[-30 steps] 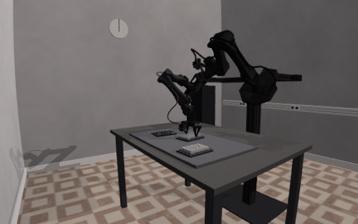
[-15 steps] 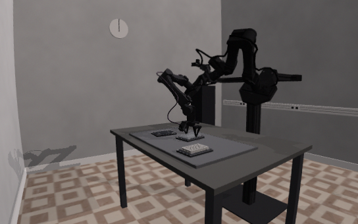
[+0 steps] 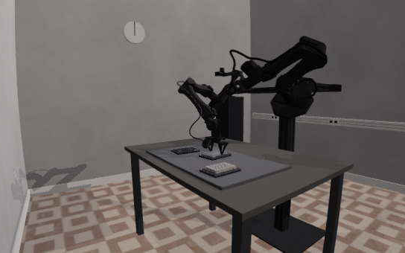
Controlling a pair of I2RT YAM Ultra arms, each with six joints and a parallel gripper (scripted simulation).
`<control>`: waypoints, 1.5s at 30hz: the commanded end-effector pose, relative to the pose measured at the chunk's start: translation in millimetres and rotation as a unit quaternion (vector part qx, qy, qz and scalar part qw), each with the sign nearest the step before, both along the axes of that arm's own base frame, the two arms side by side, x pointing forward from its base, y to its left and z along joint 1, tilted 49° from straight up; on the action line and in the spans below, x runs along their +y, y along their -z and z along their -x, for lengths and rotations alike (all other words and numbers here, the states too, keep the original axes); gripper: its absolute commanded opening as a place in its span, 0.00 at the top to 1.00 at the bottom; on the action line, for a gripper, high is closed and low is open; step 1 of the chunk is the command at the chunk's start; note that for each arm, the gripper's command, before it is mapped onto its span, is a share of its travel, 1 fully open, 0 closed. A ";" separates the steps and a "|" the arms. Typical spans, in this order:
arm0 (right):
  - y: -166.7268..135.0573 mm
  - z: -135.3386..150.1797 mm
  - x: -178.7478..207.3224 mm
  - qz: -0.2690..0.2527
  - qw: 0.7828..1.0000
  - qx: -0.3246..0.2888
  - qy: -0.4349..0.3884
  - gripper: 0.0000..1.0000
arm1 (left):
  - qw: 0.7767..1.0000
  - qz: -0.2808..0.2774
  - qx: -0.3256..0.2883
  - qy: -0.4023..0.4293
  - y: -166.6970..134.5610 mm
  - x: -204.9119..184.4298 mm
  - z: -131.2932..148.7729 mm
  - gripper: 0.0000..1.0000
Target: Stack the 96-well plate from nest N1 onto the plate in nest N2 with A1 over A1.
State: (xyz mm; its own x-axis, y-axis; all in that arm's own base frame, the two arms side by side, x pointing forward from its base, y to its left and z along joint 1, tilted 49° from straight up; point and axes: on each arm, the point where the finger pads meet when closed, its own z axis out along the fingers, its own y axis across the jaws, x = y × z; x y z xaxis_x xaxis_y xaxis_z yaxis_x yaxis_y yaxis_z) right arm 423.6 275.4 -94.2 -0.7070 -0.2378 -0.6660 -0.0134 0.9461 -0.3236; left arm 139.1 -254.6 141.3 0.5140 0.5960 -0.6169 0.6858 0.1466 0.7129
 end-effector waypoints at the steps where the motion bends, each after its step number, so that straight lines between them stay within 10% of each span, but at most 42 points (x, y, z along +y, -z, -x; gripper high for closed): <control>1: -7.4 1.0 13.1 -0.009 1.000 -0.005 -0.009 0.00 | 0.990 -0.057 0.041 0.120 -4.4 18.5 41.1 0.00; 12: -7.4 1.0 13.1 -0.009 1.000 -0.005 -0.009 0.00 | 0.959 -0.041 0.011 0.279 -25.5 26.0 125.2 0.00; 25: -7.4 1.0 13.1 -0.009 1.000 -0.005 -0.009 0.00 | 0.854 -0.084 -0.002 0.514 -35.5 50.0 184.9 0.00; 45: -7.4 1.0 13.1 -0.009 1.000 -0.005 -0.009 0.00 | 0.914 -0.085 0.010 0.397 -49.1 58.8 116.4 0.00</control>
